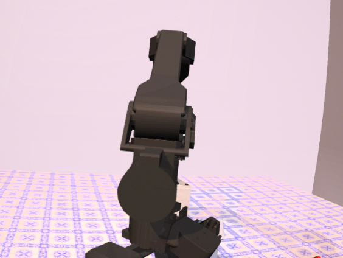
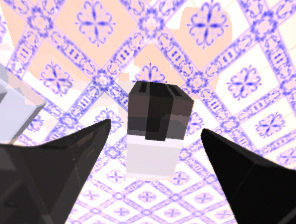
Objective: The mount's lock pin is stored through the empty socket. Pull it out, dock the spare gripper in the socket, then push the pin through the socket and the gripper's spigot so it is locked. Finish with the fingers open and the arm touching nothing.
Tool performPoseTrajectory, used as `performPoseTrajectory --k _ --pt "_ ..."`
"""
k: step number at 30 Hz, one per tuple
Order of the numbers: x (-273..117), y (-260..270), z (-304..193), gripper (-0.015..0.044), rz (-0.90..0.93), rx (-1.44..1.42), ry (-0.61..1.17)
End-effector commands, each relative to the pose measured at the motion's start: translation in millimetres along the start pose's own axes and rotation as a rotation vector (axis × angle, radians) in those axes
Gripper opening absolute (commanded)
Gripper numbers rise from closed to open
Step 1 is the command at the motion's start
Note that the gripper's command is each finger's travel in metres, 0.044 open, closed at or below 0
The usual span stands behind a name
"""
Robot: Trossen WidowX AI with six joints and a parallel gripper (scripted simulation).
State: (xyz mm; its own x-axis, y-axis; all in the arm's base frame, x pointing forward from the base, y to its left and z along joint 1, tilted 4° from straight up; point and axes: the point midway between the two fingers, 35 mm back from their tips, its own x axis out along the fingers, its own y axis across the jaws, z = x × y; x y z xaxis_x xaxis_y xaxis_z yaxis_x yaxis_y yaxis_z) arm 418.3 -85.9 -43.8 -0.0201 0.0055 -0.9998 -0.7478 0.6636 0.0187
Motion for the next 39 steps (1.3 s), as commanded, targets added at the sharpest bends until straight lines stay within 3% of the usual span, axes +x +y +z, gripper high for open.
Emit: performPoseTrajectory --k 1,14,23,30,36,39 --pt "7.8 1.9 -1.9 0.044 0.003 0.004 0.006" --pt "23.4 3.1 -2.9 0.044 0.003 0.004 0.006" --pt "23.4 3.1 -2.9 0.0204 0.003 0.004 0.006" --pt "23.4 3.1 -2.9 0.0157 0.003 0.004 0.006" --pt "7.8 2.3 -2.4 0.0 0.003 0.004 0.006" --pt "-10.2 2.1 -2.2 0.0 0.003 0.004 0.006"
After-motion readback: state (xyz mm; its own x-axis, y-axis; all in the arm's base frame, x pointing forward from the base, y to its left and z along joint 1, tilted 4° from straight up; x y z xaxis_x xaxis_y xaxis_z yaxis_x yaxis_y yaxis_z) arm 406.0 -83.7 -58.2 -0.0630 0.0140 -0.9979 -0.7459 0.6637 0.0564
